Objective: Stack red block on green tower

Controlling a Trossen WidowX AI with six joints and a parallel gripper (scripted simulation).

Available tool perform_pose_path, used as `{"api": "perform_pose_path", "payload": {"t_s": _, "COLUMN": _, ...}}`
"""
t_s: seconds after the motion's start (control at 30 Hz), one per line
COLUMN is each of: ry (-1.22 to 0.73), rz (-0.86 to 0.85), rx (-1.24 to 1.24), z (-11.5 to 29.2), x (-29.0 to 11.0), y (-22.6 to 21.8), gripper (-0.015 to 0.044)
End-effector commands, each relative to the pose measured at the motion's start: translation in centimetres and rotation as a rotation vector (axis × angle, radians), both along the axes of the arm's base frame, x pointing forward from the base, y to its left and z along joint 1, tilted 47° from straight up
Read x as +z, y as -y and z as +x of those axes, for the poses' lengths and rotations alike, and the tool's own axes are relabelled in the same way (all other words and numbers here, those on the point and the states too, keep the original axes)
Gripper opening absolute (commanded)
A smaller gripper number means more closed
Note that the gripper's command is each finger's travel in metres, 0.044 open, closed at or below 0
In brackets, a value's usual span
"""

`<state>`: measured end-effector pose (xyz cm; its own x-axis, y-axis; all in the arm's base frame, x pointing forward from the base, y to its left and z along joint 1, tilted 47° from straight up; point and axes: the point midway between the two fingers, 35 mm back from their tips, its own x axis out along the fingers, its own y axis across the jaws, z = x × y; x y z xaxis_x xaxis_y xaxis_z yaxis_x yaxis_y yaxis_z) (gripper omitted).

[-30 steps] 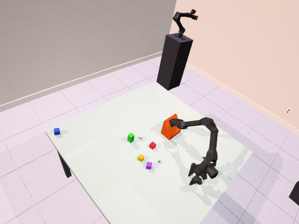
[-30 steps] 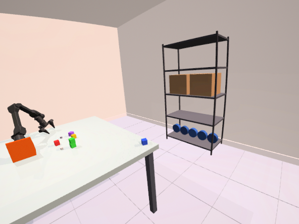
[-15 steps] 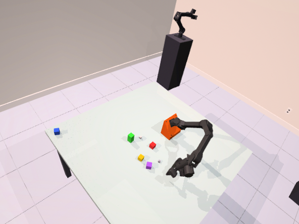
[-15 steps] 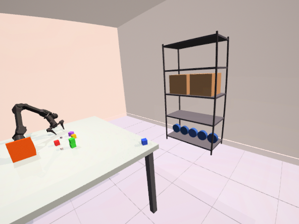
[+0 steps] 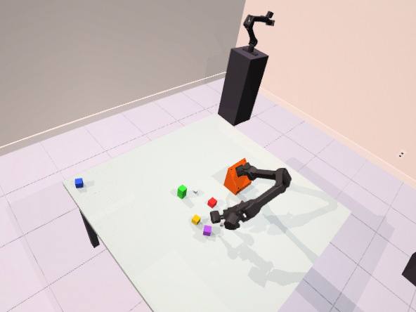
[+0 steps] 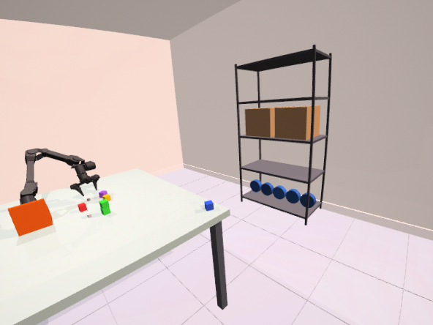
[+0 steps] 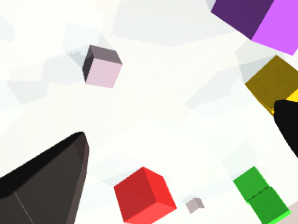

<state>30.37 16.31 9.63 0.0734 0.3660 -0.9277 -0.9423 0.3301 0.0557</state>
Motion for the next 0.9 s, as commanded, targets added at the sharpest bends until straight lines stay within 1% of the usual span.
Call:
{"api": "perform_pose_path", "payload": {"t_s": 0.0, "ry": -0.101, "rz": 0.028, "rx": -0.1, "z": -0.3, "x": -1.4, "y": 2.3, "gripper": 0.044}}
{"api": "perform_pose_path", "payload": {"t_s": 0.47, "ry": -0.464, "rz": 0.2, "rx": -0.503, "z": -3.0, "x": -5.2, "y": 10.0, "gripper": 0.044}}
{"api": "perform_pose_path", "payload": {"t_s": 0.77, "ry": -0.675, "rz": 0.371, "rx": -0.777, "z": -5.3, "x": -6.2, "y": 13.5, "gripper": 0.044}}
{"api": "perform_pose_path", "payload": {"t_s": 0.87, "ry": -0.707, "rz": 0.403, "rx": -0.821, "z": -5.6, "x": -6.3, "y": 14.0, "gripper": 0.044}}
